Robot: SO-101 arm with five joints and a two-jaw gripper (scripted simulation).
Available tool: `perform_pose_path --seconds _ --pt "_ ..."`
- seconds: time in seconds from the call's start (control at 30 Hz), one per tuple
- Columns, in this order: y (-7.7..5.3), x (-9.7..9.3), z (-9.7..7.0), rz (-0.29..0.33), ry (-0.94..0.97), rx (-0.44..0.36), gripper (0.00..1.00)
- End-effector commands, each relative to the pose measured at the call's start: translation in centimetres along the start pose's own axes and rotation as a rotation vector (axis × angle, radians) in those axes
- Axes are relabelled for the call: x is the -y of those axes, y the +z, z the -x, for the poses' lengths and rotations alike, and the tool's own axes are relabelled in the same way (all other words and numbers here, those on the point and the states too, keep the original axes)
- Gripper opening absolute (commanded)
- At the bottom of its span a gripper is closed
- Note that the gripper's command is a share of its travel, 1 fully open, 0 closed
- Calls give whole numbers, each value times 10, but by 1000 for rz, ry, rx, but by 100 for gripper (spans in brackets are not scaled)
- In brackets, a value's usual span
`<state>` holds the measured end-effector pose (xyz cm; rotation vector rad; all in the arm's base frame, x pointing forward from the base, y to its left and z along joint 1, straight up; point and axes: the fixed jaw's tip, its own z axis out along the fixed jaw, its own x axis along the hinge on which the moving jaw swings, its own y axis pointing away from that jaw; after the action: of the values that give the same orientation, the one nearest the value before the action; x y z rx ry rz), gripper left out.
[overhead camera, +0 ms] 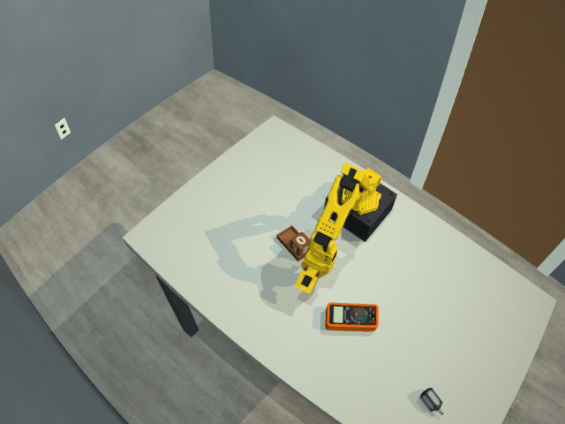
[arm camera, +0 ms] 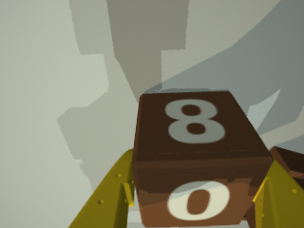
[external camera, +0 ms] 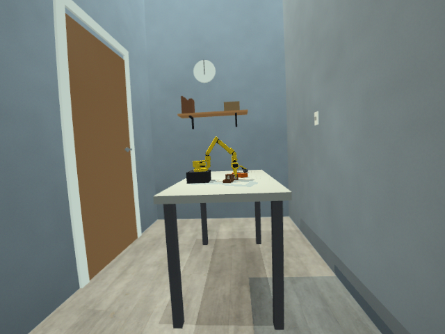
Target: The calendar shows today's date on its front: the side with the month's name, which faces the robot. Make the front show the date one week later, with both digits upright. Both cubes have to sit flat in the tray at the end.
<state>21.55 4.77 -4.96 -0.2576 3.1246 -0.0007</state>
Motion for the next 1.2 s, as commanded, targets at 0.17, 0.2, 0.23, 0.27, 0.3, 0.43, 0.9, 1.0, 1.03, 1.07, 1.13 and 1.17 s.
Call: perform_pose_path --seconds 0.17,0.2,0.23,0.27,0.3,0.43,0.9,1.0,1.03,1.07,1.13,1.17 --pt "5 2 -5 1 1 -21 0" --pt "5 2 -5 1 1 -21 0" --pt "5 2 -5 1 1 -21 0" --pt "5 2 -5 1 1 -21 0" --pt "5 2 -5 1 1 -21 0" --pt "3 2 -4 1 1 -21 0" --pt "-27 -1 -3 1 1 -21 0" --pt "-35 -1 -3 1 1 -21 0" --pt "-37 -2 -3 1 1 -21 0" --pt "-40 -2 -3 1 1 -21 0" --pt "-43 -2 -3 1 1 -21 0" --pt "-44 -2 -4 1 1 -21 0"
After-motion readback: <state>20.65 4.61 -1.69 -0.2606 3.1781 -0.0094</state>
